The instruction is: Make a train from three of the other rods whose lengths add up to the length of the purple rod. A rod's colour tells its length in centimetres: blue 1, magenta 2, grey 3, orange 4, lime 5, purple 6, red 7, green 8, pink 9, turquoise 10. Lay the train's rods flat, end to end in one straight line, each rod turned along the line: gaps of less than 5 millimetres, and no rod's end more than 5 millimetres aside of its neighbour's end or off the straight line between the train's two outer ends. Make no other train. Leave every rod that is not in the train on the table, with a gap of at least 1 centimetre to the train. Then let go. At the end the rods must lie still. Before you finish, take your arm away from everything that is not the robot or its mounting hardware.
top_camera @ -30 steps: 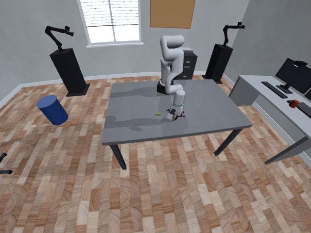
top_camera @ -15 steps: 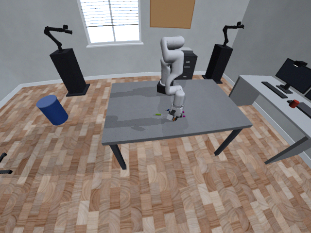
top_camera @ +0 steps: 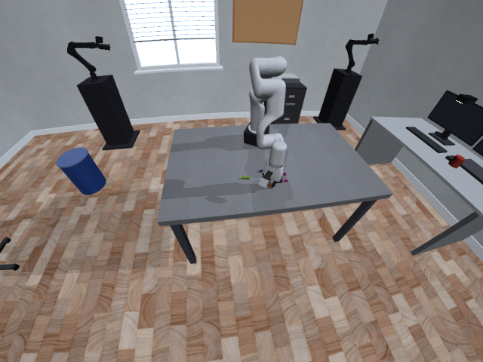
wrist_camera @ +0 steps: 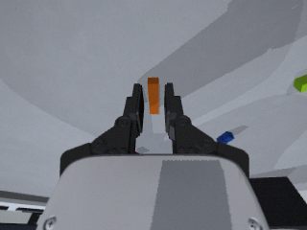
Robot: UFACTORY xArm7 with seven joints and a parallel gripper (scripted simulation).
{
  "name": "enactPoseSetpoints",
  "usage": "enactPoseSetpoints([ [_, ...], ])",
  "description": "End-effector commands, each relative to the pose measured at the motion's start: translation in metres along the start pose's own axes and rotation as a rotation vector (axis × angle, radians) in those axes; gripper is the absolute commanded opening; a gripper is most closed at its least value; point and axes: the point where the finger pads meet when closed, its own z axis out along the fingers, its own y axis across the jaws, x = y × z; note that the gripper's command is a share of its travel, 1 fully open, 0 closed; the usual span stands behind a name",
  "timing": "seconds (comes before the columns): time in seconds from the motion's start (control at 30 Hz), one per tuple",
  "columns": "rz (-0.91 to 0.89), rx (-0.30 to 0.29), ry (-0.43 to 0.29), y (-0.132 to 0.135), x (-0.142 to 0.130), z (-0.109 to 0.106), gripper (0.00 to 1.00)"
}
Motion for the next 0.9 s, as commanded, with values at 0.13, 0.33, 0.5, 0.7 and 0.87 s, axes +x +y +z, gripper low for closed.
enactPoseSetpoints([
  [0.13,0.0,0.003,0.003,-0.0011,0.0012,-0.0011,0.24],
  [0.33,0.0,0.003,0.003,-0.0011,0.0012,-0.0011,0.24],
  [0.5,0.0,0.003,0.003,-0.0011,0.0012,-0.0011,0.24],
  [0.7,0.0,0.003,0.003,-0.0011,0.0012,-0.0011,0.24],
  [0.87,0.0,0.003,0.003,-0.0011,0.0012,-0.0011,0.04],
])
